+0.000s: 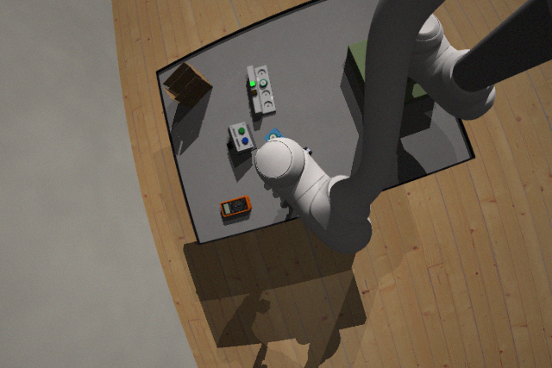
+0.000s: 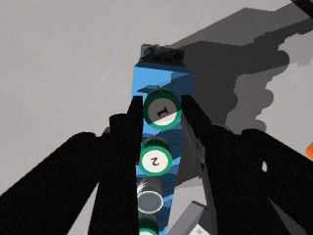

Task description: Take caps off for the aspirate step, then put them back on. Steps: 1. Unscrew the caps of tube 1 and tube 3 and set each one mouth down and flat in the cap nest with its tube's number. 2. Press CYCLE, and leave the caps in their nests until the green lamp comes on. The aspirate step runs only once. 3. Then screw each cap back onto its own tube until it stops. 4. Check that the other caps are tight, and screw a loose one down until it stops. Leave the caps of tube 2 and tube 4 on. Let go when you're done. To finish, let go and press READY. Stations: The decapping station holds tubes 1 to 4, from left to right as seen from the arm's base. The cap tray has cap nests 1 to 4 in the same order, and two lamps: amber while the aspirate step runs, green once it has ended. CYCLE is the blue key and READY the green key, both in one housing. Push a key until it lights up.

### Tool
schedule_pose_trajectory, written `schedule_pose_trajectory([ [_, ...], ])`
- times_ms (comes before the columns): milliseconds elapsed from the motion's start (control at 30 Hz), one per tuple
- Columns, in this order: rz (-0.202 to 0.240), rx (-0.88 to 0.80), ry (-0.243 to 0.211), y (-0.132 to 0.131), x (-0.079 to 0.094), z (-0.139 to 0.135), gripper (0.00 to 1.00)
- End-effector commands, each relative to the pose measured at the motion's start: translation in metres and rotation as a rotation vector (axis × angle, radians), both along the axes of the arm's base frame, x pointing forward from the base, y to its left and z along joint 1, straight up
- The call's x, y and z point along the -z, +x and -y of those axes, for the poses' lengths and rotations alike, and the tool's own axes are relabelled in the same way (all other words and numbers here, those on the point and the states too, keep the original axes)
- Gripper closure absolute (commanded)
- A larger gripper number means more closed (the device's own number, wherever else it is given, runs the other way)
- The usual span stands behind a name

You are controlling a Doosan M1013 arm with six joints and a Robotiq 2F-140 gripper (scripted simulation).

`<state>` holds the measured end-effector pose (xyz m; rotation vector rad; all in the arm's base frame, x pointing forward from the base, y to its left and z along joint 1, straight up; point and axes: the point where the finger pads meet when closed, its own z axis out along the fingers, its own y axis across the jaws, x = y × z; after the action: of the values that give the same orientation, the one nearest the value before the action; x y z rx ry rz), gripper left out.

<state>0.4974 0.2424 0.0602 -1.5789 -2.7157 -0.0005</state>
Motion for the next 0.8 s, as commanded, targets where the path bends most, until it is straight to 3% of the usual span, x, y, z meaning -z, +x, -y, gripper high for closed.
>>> schedule_pose_trajectory([
  [0, 0.001, 0.000, 0.001, 0.0004, -0.0007, -0.0003, 0.70],
  [33, 0.001, 0.000, 0.001, 0.0004, -0.0007, -0.0003, 0.59],
  [700, 0.001, 0.000, 0.001, 0.0004, -0.0007, -0.0003, 0.59],
  [767, 0.001, -0.080, 0.001, 0.0004, 0.0003, -0.0003, 0.59],
])
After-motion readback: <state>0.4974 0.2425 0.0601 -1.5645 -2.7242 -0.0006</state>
